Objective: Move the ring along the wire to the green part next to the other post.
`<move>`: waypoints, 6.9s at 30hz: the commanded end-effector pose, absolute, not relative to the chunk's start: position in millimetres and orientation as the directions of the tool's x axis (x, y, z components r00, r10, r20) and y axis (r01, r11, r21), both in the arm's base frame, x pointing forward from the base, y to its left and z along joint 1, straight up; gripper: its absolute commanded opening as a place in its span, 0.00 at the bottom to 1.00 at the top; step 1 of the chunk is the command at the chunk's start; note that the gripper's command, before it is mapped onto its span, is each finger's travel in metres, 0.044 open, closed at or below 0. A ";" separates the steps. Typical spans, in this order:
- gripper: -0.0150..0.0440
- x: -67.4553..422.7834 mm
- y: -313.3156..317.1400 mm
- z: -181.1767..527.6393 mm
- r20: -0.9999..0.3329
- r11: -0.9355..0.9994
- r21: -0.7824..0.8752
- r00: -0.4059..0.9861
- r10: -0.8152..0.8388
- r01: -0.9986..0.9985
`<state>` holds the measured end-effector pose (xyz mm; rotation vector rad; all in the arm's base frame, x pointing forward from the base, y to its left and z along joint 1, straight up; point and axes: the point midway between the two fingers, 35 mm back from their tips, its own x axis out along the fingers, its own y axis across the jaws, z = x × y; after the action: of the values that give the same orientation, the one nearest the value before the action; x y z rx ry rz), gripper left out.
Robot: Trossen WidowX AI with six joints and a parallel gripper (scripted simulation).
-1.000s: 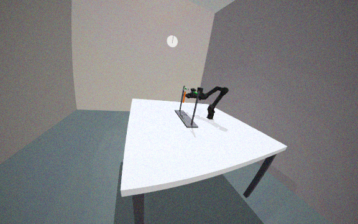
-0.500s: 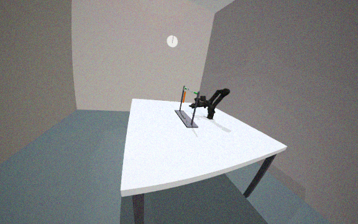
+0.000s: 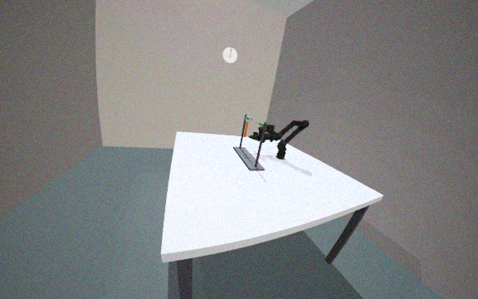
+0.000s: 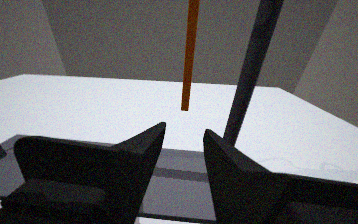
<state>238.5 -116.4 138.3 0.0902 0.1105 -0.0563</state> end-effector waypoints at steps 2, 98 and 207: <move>0.53 248.8 -114.7 154.4 -0.078 0.997 -0.008 0.994 -0.073 0.072; 0.00 321.0 -118.9 148.5 -0.075 0.998 -0.009 0.995 -0.069 0.068; 0.00 320.6 -60.0 159.8 -0.118 0.996 0.012 0.989 -0.092 0.094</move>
<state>322.6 -62.5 155.6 0.0124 0.1118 -0.0879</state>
